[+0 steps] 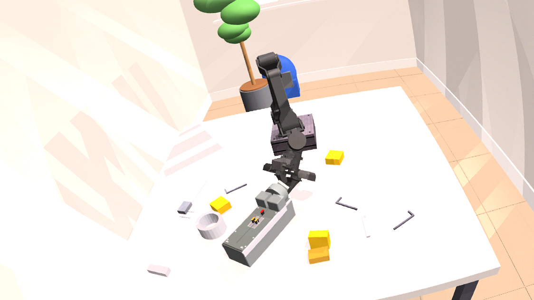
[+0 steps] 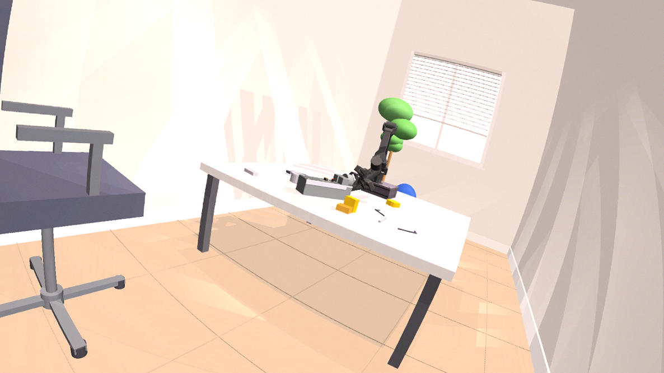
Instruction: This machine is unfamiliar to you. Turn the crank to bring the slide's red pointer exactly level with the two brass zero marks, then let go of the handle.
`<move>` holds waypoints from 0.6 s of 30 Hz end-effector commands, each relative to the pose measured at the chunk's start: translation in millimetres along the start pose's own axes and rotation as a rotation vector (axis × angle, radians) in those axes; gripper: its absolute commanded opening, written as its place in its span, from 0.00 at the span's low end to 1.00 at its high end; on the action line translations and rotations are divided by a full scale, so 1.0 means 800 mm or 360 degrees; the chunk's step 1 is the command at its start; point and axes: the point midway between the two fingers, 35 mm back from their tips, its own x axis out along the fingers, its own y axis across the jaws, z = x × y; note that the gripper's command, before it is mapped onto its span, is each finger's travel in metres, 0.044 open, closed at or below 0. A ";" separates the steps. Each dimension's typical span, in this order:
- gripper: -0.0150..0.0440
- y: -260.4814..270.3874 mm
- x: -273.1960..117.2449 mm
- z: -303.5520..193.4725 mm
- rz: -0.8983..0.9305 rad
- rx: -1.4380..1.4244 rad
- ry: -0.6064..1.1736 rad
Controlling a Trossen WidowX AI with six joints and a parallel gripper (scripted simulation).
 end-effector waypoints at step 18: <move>0.25 0.031 0.005 -0.004 0.0011 0.0002 0.0011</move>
